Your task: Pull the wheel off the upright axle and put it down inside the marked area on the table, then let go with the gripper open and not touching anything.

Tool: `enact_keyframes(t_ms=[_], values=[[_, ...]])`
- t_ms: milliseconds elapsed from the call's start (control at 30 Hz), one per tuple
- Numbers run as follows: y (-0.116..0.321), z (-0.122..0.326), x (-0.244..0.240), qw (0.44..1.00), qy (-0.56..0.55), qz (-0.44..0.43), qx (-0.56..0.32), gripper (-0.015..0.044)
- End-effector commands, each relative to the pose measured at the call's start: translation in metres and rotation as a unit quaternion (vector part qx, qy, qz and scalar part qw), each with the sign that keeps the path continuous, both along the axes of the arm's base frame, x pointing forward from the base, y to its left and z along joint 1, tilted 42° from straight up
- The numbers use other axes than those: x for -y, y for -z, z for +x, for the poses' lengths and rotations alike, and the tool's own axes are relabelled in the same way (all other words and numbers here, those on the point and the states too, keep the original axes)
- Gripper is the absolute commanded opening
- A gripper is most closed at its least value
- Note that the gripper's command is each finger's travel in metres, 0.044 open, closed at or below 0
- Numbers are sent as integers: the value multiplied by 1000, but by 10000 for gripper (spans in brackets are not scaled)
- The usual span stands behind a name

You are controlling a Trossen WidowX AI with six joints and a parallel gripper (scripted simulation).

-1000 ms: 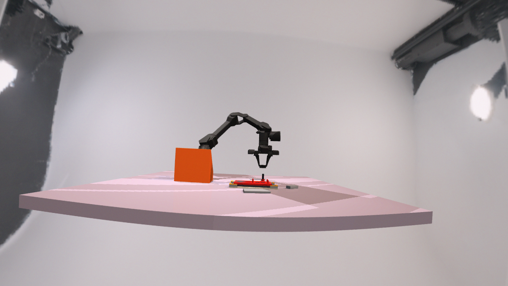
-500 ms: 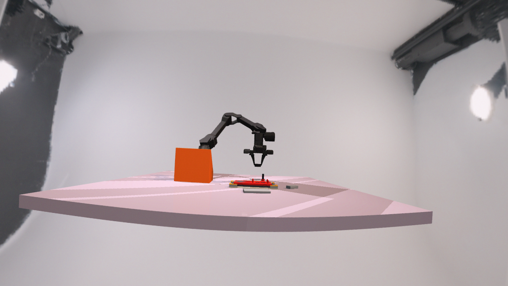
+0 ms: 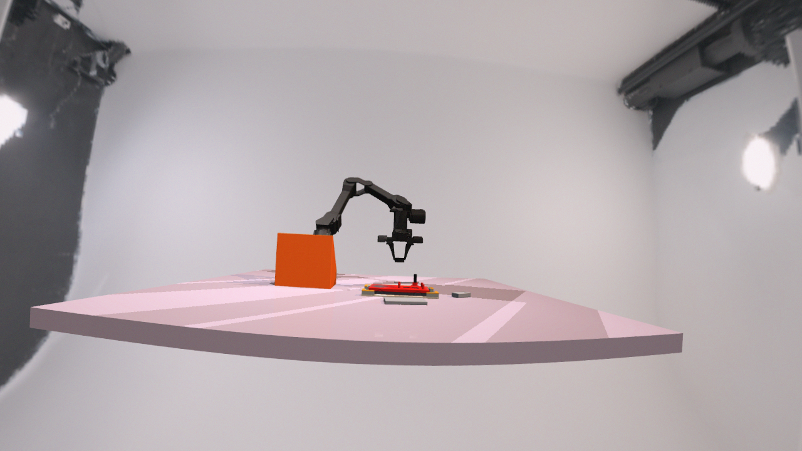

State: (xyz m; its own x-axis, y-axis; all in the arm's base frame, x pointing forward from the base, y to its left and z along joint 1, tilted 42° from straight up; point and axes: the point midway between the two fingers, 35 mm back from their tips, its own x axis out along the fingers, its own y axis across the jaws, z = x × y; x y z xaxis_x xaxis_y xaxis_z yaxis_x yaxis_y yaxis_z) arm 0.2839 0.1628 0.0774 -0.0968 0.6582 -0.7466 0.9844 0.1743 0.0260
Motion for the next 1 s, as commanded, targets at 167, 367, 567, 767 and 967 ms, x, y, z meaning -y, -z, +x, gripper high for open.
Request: enact_keyframes(t_ms=[167, 367, 567, 767, 967], values=[[17, -7, -13, 1000, 0, 0, -9, 0], [38, -8, -32, 1000, -1, 0, -9, 0], [63, -12, -55, 1000, 0, 1, -9, 0], [77, -17, -67, 1000, 0, 2, -10, 0], [72, -15, -67, 1000, -4, 6, -8, 131]])
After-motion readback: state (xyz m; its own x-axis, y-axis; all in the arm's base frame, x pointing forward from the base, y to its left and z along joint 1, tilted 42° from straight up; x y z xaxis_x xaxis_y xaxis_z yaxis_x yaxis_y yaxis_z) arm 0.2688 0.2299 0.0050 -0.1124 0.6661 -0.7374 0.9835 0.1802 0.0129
